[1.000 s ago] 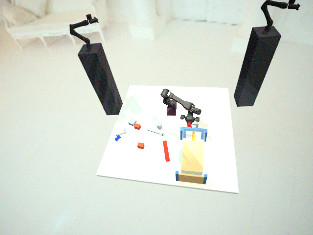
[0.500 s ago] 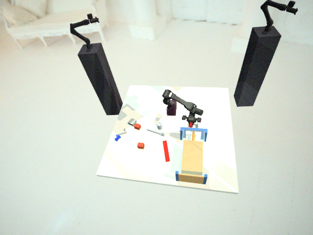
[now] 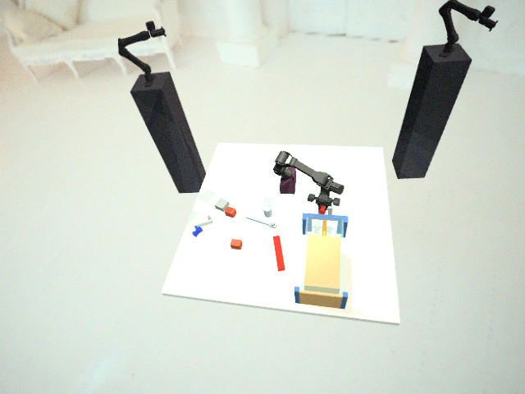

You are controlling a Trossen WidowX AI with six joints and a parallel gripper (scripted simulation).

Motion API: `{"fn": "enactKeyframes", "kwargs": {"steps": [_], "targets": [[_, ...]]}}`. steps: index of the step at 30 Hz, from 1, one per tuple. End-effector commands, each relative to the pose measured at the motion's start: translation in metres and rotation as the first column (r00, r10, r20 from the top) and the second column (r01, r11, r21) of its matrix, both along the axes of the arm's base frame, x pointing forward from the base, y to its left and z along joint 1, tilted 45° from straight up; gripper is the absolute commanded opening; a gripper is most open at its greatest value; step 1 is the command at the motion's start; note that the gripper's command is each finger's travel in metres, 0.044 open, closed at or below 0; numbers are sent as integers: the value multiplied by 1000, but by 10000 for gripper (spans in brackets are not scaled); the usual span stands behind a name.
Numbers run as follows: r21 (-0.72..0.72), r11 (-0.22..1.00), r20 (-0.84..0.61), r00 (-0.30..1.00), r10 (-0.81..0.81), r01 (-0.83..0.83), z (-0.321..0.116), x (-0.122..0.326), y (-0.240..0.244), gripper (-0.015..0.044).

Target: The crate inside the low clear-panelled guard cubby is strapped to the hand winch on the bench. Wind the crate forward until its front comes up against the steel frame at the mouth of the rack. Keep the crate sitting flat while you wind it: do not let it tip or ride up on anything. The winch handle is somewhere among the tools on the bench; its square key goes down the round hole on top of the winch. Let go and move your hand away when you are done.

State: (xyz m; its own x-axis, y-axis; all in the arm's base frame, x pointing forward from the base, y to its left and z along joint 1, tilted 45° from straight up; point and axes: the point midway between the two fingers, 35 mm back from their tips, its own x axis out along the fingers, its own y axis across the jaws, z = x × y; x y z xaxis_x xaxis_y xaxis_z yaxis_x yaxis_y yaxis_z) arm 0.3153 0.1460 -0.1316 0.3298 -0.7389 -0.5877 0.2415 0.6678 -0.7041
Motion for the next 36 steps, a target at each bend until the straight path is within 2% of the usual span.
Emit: {"fn": "enactKeyframes", "kwargs": {"steps": [1,36], "targets": [[32,999,11,1000,-7,7,-12,2,10,0],[36,999,11,1000,-7,7,-41,-1,43,0]]}}
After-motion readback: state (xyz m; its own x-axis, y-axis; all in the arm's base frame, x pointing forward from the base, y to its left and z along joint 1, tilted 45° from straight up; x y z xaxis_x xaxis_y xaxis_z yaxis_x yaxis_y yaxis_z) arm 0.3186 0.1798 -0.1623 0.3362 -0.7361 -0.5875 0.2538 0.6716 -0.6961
